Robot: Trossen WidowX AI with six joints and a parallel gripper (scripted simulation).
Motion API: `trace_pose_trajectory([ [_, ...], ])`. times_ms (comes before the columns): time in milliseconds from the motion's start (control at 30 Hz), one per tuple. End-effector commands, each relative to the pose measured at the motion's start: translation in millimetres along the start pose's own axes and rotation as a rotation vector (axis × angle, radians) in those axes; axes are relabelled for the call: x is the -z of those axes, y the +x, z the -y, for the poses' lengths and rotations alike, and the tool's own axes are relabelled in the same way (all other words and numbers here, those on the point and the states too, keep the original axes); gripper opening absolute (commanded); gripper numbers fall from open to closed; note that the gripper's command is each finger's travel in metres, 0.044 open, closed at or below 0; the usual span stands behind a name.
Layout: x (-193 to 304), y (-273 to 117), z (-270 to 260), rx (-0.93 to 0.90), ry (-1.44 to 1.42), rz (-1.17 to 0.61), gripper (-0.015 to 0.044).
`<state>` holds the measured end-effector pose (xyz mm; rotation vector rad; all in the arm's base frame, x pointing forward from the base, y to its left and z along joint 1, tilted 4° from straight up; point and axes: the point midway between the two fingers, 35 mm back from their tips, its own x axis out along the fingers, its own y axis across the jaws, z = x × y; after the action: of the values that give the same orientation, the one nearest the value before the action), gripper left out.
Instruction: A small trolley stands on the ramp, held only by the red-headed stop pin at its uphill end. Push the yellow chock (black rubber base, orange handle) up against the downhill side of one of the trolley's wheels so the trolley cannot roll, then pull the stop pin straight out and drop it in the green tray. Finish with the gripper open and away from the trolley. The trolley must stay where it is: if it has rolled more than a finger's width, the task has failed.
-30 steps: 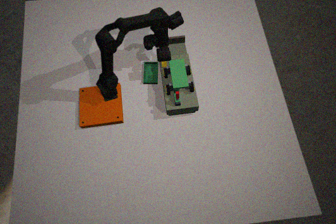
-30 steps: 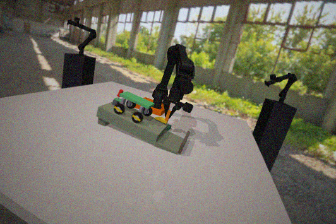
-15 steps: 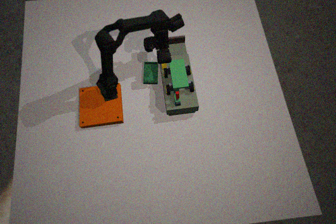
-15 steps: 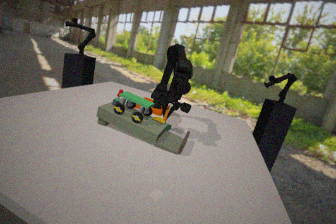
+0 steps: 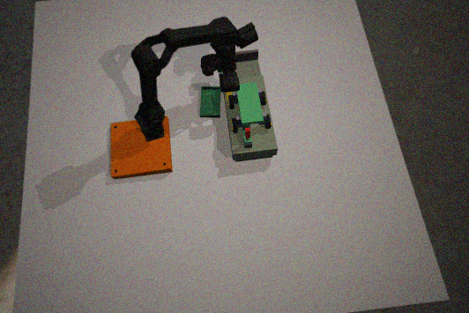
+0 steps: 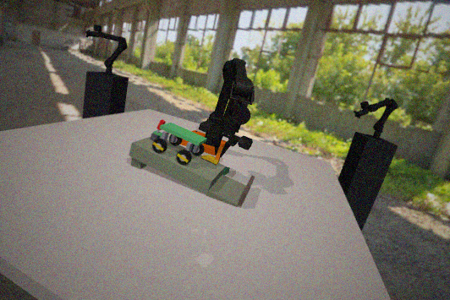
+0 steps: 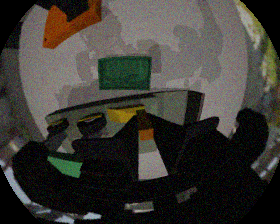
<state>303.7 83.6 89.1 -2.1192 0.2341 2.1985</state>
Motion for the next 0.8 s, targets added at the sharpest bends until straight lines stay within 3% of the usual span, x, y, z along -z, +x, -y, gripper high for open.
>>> trace_pose_trajectory([
  [0,-0.1,-0.3,-5.1,-0.003,-0.003,-0.005,0.0],
  [700,0.1,-0.1,-10.5,0.001,-0.001,-0.001,0.0],
  [767,0.1,-0.1,-10.5,0.001,-0.001,-0.001,0.0052],
])
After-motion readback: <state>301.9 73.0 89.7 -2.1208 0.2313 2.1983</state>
